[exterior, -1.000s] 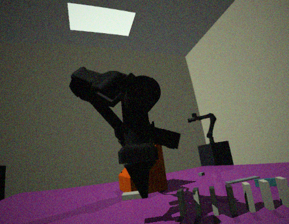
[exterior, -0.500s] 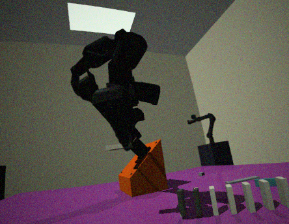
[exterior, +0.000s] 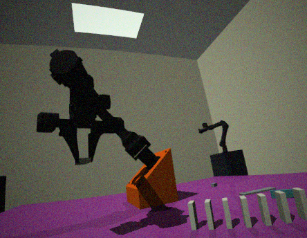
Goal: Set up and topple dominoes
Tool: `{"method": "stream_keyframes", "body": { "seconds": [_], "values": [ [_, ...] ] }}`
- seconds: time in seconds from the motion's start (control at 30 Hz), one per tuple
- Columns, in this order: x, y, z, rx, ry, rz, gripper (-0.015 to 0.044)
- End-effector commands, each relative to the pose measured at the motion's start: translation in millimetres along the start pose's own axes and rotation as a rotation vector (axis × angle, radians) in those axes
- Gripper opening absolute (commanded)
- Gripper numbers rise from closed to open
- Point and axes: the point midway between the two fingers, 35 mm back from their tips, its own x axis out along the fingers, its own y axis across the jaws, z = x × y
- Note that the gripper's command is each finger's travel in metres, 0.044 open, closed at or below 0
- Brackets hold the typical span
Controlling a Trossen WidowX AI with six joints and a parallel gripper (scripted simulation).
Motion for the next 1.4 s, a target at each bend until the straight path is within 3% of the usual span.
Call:
{"method": "stream_keyframes", "body": {
  "seconds": [0.0,0.7,1.37],
  "values": [
    [8.6,4.1,-1.8,0.012,-0.031,0.055,0.0107],
    [51.0,26.2,8.3,0.042,-0.445,0.362,0.0107],
    [54.5,15.0,4.3,0.047,-0.955,0.334,0.0107]
  ]
}}
